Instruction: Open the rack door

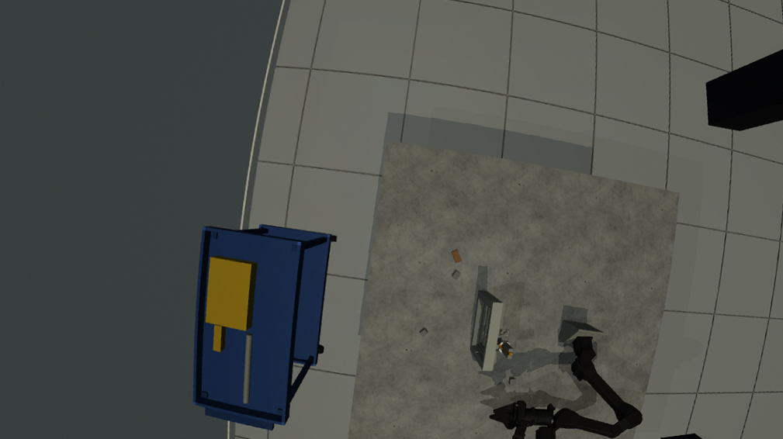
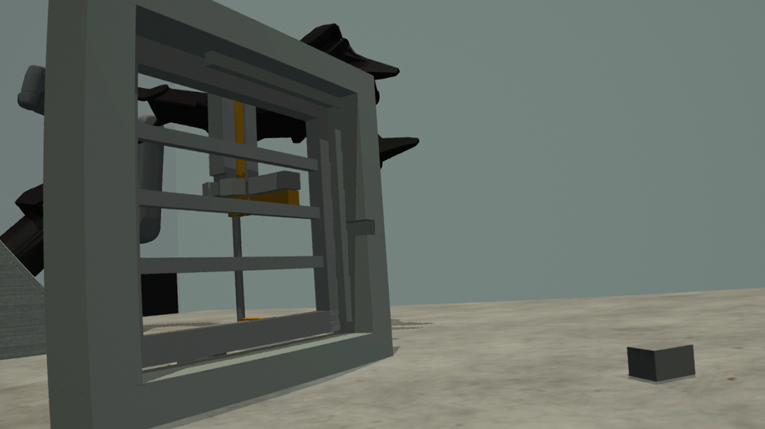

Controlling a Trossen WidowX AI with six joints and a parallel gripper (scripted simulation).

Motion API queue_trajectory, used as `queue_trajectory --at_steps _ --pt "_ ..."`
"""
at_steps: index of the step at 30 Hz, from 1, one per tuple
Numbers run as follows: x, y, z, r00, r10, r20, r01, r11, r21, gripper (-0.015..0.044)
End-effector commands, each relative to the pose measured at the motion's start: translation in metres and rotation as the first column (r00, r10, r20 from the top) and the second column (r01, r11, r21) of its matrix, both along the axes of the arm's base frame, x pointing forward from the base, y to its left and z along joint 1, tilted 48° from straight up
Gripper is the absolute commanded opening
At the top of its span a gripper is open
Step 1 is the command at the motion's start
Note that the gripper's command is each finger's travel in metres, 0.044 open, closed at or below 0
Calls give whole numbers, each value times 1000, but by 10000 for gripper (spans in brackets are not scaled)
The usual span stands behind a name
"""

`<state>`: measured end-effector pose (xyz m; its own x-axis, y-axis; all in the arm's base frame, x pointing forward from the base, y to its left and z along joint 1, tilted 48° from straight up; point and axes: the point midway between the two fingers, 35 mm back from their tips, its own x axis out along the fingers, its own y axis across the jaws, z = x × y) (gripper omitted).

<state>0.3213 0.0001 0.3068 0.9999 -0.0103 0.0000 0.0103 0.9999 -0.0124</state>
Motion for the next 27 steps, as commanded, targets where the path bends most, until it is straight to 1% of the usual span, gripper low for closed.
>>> queue_trajectory --at_steps 1,4,5,11,16,27 --pt "1 0 -1 1000 0 -5 0 1000 -2 374" --pt "8 -6 -11 997 0 -76 -2 1000 -29 295" --pt "11 -9 -15 994 0 -106 -4 999 -39 288" --pt "25 -26 -43 959 3 -283 -27 997 -79 288" --pt "32 -41 -64 909 15 -416 -56 995 -87 288" --pt "31 -73 -107 751 84 -655 -129 992 -20 288"
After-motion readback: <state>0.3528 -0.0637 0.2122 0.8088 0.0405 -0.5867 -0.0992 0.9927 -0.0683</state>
